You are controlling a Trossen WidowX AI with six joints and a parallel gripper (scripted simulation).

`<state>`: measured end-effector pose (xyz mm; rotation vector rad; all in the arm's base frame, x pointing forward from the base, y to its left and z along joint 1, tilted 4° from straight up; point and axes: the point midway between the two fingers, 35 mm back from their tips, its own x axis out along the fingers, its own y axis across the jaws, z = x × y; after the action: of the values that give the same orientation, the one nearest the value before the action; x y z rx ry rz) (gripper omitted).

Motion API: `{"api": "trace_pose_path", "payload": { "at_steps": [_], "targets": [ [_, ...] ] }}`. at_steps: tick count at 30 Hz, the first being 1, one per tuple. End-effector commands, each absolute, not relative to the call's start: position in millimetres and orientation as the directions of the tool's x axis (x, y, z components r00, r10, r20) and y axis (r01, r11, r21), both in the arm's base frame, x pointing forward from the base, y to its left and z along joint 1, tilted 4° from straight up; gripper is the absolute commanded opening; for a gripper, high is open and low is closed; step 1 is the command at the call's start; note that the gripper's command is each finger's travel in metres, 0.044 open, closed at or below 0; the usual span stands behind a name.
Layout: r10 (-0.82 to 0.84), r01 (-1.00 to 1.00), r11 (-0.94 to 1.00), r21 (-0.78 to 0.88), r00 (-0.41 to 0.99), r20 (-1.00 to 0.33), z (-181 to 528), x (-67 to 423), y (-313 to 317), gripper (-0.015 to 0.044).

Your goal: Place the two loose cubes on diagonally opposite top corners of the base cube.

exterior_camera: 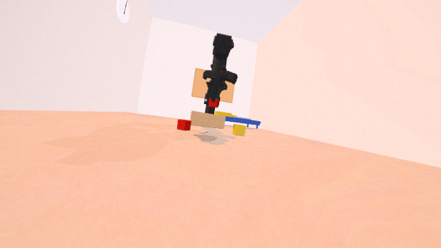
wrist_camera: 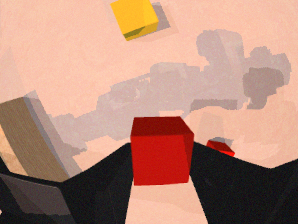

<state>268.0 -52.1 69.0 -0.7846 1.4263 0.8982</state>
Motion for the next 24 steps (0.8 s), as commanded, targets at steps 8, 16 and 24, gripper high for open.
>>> {"api": "trace_pose_path", "payload": {
  "at_steps": [8, 16, 24],
  "targets": [
    [0.040, -0.860, 0.507, 0.054, -0.040, -0.998, 77.5, 272.2, -43.3, 0.0105],
    [0.041, -0.805, 0.591, 0.056, -0.039, -0.998, 69.1, 279.5, -19.8, 0.0105],
    [0.043, -0.742, 0.668, 0.057, -0.038, -0.998, 60.7, 284.5, 4.6, 0.0105]
  ]
}}
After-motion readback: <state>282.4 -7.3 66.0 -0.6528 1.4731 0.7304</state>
